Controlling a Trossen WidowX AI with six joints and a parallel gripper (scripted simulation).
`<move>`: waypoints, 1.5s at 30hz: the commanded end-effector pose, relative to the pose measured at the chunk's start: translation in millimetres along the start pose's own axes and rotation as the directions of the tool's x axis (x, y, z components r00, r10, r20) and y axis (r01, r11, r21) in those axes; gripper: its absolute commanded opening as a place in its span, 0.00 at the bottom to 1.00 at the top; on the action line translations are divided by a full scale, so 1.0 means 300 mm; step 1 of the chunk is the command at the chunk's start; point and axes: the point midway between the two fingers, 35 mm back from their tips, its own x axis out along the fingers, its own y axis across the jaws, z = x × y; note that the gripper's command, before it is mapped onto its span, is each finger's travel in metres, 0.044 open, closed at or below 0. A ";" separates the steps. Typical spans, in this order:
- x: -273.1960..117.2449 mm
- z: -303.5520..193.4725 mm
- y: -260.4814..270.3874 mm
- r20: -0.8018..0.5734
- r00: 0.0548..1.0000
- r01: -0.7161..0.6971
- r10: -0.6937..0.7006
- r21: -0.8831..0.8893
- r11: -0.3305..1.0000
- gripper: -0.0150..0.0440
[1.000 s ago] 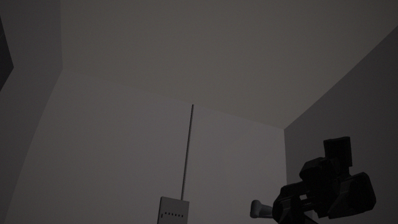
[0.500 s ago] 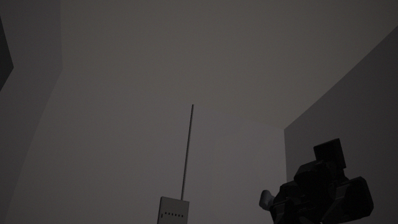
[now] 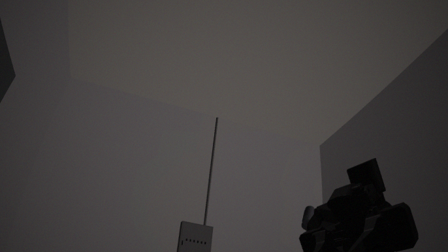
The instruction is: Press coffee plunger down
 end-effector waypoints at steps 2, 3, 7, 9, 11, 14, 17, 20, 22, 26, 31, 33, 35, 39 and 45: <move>0.001 0.000 0.003 0.001 1.000 -0.005 0.005 -0.003 1.000 0.51; 0.001 0.000 0.003 0.001 1.000 -0.005 0.005 -0.003 1.000 0.47; 0.001 0.000 0.003 0.001 1.000 -0.005 0.005 -0.003 1.000 0.45; 0.001 0.000 0.003 0.001 1.000 -0.005 0.005 -0.003 1.000 0.45; 0.001 0.000 0.003 0.001 1.000 -0.005 0.005 -0.003 1.000 0.45; 0.003 -0.001 0.004 0.001 1.000 -0.006 0.006 -0.003 1.000 0.45; 0.011 -0.007 0.008 -0.001 1.000 -0.006 0.006 -0.004 1.000 0.45; 0.023 -0.017 0.013 -0.002 1.000 -0.007 0.007 -0.004 1.000 0.45; 0.032 -0.023 0.017 -0.003 1.000 -0.008 0.008 -0.004 1.000 0.45; 0.048 -0.036 0.024 -0.005 1.000 -0.009 0.009 -0.003 1.000 0.45; 0.069 -0.054 0.032 -0.007 1.000 -0.011 0.011 -0.002 1.000 0.45; 0.077 -0.061 0.035 -0.007 1.000 -0.011 0.011 -0.002 1.000 0.45; 0.086 -0.068 0.037 -0.008 1.000 -0.012 0.012 -0.002 1.000 0.45; 0.102 -0.083 0.042 -0.009 1.000 -0.013 0.013 -0.001 1.000 0.45; 0.126 -0.107 0.048 -0.010 1.000 -0.014 0.014 -0.001 1.000 0.45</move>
